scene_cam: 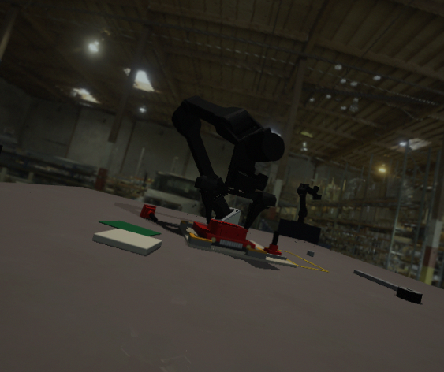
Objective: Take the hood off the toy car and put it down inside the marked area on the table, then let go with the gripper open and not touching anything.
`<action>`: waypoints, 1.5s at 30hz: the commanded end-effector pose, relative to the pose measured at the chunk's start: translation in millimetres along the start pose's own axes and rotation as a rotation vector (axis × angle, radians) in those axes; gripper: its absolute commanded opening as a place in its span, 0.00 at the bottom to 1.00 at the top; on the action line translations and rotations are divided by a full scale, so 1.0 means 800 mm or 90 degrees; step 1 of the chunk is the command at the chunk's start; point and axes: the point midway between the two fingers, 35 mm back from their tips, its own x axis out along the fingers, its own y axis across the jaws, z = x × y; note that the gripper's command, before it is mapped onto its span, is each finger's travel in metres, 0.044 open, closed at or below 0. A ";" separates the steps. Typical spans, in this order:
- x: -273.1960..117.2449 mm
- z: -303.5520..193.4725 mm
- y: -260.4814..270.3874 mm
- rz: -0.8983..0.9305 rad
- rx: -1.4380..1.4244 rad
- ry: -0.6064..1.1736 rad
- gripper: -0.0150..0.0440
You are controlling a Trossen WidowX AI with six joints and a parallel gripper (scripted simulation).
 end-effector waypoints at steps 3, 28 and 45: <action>0.005 -0.001 -0.001 -0.003 -0.004 0.002 1.00; 0.003 0.000 0.000 0.000 0.000 0.000 0.45; -0.011 0.000 0.000 0.000 -0.001 0.000 0.25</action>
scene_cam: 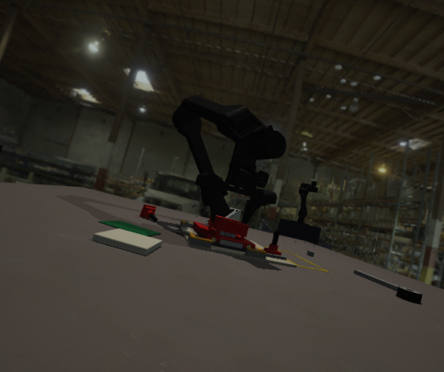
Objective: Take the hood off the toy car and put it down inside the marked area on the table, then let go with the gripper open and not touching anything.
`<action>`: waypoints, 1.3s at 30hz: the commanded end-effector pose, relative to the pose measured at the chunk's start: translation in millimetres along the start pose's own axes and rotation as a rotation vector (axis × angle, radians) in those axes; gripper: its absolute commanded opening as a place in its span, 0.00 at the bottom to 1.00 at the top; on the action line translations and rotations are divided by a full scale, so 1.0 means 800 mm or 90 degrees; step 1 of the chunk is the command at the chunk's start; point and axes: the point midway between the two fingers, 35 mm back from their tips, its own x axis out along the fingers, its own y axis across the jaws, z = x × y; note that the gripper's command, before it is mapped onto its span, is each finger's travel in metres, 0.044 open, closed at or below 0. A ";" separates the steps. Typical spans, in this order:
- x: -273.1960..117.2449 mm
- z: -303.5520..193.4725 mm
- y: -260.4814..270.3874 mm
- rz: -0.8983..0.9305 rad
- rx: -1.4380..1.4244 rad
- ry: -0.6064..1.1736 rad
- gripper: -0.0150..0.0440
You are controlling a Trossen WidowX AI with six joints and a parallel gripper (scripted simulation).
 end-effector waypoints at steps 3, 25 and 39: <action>-0.005 0.000 0.000 0.003 0.004 0.000 0.25; -0.034 0.001 0.001 0.004 0.003 0.000 0.25; -0.071 0.007 0.030 0.008 -0.001 -0.004 0.25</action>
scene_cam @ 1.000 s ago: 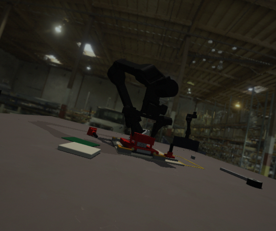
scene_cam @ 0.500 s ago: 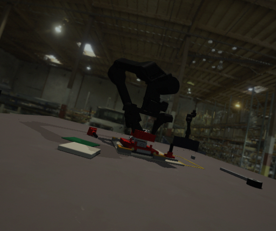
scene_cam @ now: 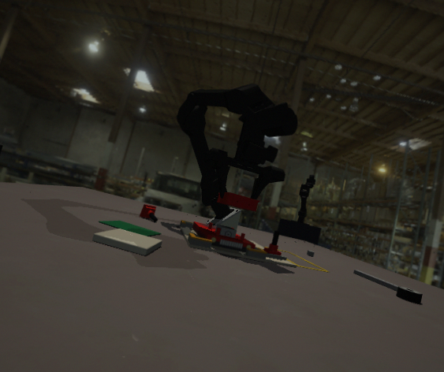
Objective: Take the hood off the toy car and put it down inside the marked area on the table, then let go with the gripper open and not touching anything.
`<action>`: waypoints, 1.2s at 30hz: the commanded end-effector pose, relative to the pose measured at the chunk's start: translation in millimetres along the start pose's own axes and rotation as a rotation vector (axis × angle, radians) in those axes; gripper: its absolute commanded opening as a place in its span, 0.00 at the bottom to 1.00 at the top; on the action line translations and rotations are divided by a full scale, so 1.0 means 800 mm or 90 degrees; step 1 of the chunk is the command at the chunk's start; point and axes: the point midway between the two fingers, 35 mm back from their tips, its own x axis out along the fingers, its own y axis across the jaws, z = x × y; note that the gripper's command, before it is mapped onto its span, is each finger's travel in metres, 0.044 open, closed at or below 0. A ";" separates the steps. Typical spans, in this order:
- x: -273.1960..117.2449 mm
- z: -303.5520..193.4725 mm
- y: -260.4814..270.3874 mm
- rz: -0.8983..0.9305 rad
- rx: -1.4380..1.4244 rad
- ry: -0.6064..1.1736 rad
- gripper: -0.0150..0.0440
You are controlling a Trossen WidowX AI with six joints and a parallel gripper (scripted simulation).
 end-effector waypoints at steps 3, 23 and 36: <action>-0.003 0.006 0.047 0.009 -0.002 0.002 0.25; -0.010 -0.017 0.221 0.012 0.001 0.005 0.25; -0.004 -0.024 0.242 0.009 0.003 0.006 0.25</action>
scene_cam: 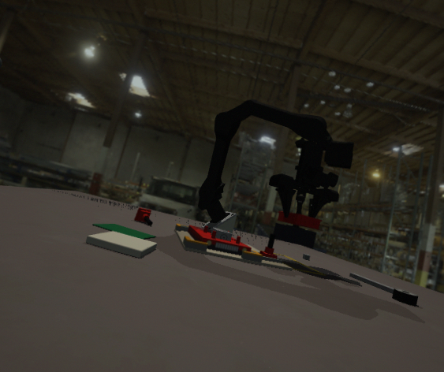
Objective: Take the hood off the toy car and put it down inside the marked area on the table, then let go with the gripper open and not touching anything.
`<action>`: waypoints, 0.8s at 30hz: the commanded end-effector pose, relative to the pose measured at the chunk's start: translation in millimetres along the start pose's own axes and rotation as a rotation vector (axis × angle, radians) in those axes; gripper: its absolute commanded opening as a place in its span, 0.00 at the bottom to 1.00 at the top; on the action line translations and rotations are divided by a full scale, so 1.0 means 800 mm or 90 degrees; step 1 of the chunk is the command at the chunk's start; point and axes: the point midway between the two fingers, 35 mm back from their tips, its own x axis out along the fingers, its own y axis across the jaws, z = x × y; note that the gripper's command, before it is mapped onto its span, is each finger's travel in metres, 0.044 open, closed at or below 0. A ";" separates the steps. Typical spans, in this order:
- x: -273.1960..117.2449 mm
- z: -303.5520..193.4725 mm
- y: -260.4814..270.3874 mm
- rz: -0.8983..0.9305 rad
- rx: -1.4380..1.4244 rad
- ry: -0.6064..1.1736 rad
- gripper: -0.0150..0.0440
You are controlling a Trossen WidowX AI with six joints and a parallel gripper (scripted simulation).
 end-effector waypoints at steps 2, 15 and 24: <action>0.007 0.000 0.001 0.000 0.004 0.003 0.25; 0.022 0.001 0.002 0.000 0.004 0.003 0.25; 0.033 0.001 0.002 0.000 0.004 0.003 0.25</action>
